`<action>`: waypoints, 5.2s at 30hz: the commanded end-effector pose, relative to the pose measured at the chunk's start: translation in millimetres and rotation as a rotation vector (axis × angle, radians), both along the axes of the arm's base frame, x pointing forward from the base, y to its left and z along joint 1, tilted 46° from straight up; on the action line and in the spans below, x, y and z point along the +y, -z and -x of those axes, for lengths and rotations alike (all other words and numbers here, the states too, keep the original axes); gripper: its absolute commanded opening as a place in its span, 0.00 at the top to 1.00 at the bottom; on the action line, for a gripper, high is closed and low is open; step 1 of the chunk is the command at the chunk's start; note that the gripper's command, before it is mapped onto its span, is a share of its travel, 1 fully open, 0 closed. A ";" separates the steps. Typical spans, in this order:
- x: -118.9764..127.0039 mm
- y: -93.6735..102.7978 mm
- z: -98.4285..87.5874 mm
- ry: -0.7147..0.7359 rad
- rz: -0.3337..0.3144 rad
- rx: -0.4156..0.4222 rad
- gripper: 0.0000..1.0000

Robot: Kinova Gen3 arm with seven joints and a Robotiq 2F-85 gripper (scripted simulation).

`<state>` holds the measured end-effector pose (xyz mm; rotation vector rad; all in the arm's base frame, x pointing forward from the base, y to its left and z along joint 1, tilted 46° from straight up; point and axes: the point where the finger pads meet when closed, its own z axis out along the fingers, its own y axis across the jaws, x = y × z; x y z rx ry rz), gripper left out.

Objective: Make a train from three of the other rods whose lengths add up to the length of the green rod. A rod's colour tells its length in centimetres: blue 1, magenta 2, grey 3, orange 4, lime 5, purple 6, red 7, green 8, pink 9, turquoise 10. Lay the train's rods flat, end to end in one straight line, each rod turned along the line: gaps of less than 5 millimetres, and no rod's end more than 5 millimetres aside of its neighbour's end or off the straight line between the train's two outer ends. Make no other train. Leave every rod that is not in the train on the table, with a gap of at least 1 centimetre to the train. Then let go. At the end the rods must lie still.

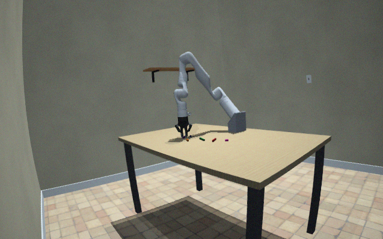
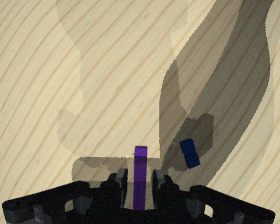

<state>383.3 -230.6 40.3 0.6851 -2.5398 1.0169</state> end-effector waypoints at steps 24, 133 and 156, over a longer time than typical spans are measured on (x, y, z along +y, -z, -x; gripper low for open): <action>0.5 -0.2 -0.6 -0.001 0.000 -0.001 0.95; 50.0 29.5 15.4 -0.254 -0.041 0.257 0.95; 49.9 29.6 15.4 -0.254 -0.041 0.257 0.95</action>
